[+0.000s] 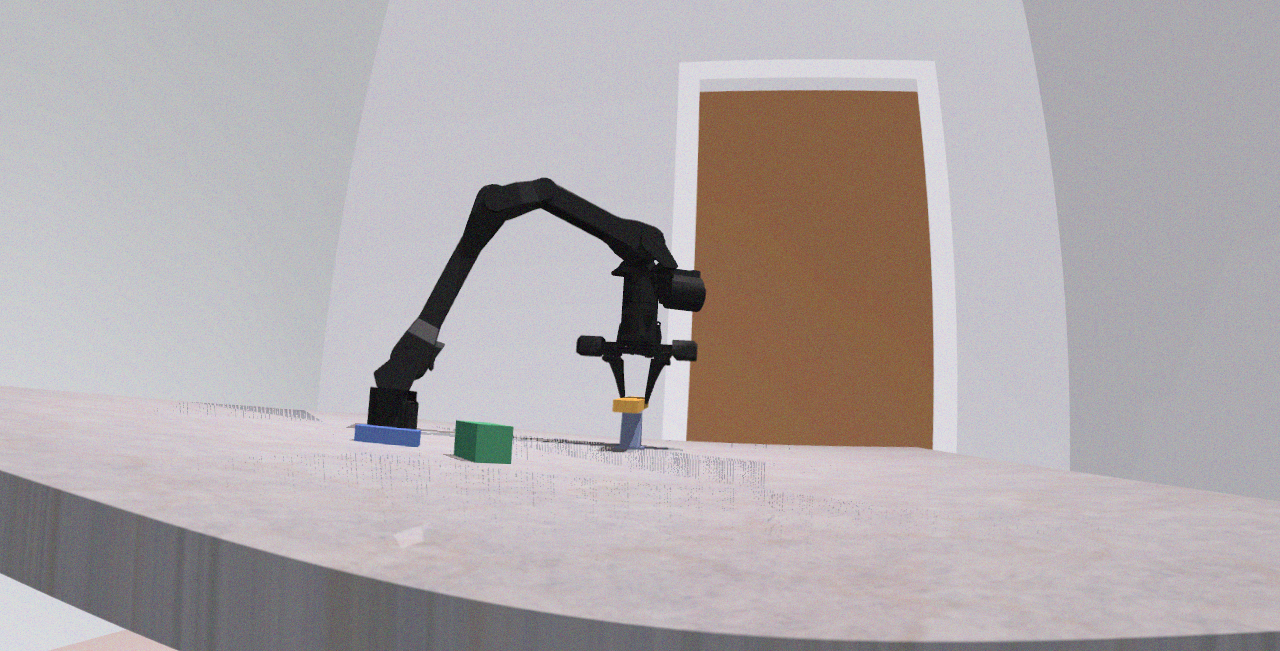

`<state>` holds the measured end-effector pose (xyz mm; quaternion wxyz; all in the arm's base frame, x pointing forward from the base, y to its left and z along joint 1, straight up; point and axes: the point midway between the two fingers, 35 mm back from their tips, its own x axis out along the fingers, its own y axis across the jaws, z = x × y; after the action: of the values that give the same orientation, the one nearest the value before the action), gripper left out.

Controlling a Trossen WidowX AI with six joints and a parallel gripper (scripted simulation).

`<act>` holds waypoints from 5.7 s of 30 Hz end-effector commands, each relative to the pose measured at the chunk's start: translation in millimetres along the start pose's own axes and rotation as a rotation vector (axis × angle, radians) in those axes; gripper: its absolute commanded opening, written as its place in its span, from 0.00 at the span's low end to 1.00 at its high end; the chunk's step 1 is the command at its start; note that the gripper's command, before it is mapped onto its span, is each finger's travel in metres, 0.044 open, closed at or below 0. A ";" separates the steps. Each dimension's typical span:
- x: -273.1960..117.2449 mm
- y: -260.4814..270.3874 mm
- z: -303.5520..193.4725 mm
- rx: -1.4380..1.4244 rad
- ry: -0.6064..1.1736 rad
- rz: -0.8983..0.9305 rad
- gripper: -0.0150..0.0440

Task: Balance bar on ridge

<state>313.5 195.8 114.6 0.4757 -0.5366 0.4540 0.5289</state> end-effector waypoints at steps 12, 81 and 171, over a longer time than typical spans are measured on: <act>1.9 0.1 0.1 -0.004 -0.001 0.001 0.25; 7.7 0.7 0.2 -0.004 -0.001 0.001 0.25; 5.3 -0.1 0.6 -0.002 -0.001 -0.004 0.54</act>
<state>313.7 196.5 109.6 0.4768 -0.5378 0.4516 0.5287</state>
